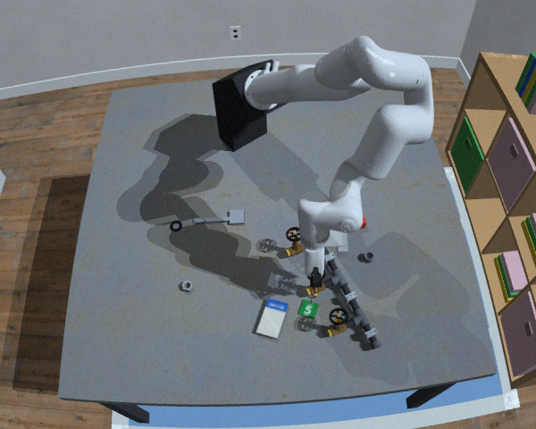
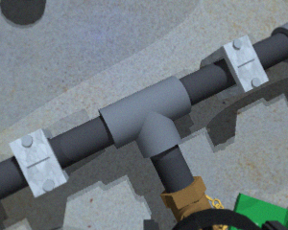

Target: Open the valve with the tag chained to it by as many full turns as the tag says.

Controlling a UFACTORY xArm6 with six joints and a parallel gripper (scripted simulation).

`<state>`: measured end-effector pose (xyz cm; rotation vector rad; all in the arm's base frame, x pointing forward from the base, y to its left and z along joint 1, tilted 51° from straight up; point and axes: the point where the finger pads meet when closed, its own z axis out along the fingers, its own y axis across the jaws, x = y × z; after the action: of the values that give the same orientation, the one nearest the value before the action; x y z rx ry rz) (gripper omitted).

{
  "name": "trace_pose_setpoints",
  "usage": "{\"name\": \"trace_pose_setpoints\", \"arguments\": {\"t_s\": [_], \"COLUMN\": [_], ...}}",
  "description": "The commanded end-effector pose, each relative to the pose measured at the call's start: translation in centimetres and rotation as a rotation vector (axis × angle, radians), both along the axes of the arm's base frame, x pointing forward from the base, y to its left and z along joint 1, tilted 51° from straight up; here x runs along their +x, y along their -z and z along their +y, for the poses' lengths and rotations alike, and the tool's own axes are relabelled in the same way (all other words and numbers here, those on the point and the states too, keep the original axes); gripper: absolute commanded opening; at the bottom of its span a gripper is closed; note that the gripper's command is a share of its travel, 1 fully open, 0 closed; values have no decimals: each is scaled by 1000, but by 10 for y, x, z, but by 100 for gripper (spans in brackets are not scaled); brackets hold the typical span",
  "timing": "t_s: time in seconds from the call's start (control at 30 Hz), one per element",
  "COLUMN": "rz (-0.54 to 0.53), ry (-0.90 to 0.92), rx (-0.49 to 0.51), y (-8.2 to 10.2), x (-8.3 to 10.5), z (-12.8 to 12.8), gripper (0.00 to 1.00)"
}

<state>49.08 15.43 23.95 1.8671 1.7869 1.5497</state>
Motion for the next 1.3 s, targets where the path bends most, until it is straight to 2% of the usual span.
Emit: {"name": "trace_pose_setpoints", "arguments": {"t_s": [0.0, 0.13, 0.17, 1.0, 1.27], "rz": [-23, -23, -23, -21, 9], "ry": [4, 4, 4, 5, 32], "rx": [3, 3, 3, 5, 47], "y": [-1, -1, -1, -1, -1], "x": [0, 0, 0, 0, 0], "z": [0, 0, 0, 0, 0], "gripper": [0, 0, 100, 100, 100]}}
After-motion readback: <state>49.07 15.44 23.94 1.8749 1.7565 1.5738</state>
